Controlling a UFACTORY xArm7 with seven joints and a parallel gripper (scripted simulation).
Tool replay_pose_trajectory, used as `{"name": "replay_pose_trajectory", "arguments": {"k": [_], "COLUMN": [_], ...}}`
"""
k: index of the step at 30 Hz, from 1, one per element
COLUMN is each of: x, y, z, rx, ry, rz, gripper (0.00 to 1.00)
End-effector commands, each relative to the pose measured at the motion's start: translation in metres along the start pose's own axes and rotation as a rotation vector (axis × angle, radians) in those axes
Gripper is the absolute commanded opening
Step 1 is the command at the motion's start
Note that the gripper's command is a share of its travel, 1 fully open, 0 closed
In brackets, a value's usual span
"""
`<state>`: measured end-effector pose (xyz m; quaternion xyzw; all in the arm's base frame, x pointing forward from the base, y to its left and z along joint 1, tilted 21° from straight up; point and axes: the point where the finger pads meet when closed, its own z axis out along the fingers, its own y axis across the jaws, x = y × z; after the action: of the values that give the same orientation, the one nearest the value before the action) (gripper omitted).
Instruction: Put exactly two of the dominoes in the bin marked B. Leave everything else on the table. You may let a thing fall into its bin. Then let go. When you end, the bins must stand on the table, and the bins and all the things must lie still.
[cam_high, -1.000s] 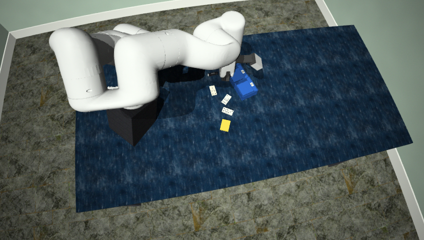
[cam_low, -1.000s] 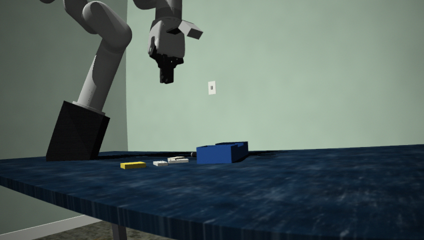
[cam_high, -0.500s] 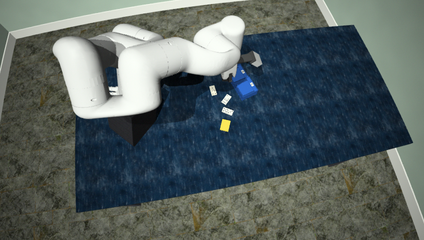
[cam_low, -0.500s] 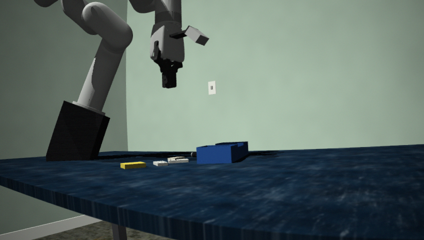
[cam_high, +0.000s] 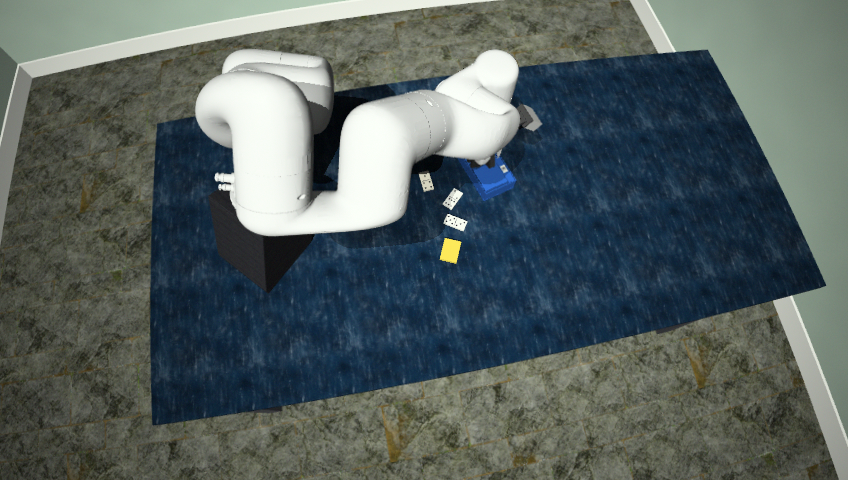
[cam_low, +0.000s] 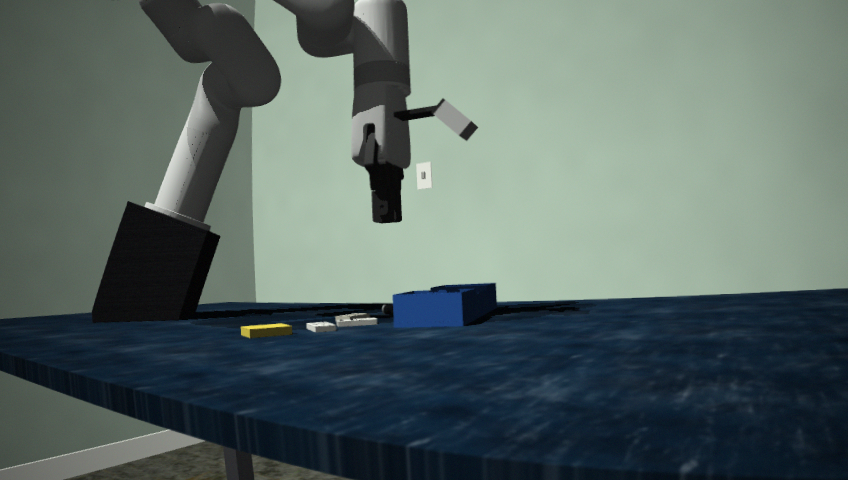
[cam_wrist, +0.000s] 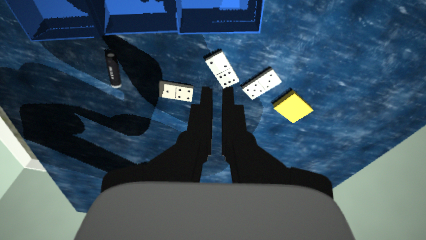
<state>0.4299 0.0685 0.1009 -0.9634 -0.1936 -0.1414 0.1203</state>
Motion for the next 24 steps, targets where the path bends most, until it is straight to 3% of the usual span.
{"name": "replay_pose_trajectory", "arguments": {"k": [1,7,18,24], "x": [0.024,0.058,0.058,0.058], "y": [0.002,0.002,0.002,0.002], "z": [0.024,0.060,0.060,0.076], "rx": [0.002,0.002,0.002,0.002], "ry": [0.002,0.002,0.002,0.002], "rz": [0.000,0.000,0.000,0.000], "gripper": [0.07,0.07,0.07,0.07]}}
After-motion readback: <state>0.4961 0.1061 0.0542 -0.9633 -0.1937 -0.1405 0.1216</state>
